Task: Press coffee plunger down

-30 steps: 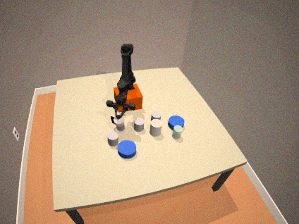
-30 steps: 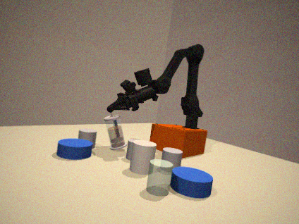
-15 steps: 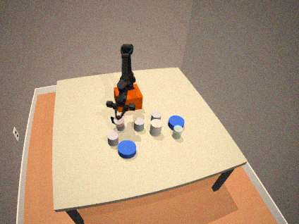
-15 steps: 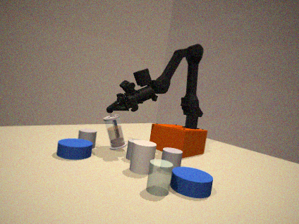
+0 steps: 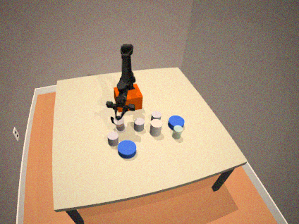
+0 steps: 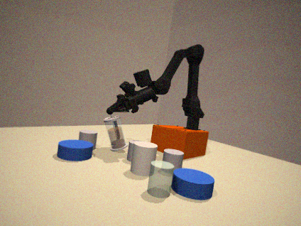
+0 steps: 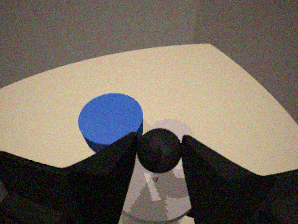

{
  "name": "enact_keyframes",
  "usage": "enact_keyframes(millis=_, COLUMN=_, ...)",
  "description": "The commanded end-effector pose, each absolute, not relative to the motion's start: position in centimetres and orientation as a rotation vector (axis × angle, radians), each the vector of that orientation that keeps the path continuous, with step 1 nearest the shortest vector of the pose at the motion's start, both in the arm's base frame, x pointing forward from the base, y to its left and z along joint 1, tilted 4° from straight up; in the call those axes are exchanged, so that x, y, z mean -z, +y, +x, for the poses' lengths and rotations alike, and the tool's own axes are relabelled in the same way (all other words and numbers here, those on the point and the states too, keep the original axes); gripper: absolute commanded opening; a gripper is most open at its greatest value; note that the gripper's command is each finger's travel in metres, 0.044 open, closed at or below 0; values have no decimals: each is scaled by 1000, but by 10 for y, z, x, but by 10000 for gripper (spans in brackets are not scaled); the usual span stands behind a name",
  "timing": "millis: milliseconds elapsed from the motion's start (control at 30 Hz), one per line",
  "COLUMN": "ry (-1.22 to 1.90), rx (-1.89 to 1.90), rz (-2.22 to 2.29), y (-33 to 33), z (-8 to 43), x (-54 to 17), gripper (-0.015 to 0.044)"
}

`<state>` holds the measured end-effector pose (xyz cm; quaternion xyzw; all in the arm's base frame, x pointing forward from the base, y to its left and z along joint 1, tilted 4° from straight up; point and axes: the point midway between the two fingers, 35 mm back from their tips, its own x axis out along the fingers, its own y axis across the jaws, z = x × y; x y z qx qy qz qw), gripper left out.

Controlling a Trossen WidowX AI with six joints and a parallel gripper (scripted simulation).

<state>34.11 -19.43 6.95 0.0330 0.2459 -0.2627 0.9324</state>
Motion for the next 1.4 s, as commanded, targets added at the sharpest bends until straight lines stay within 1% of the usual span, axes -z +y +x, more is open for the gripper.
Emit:
enact_keyframes(millis=0, ry=525, rx=535, rz=65, y=-194, z=340, x=-64, gripper=112)
enact_keyframes(millis=600, ry=505, rx=538, rz=68, y=-195, z=343, x=-69, gripper=112)
enact_keyframes(millis=1000, ry=505, rx=538, rz=68, y=-195, z=343, x=-69, gripper=427)
enact_keyframes(millis=1033, ry=505, rx=538, rz=68, y=-195, z=343, x=-69, gripper=440)
enact_keyframes(millis=1367, ry=482, rx=541, rz=63, y=-194, z=344, x=-83, gripper=440)
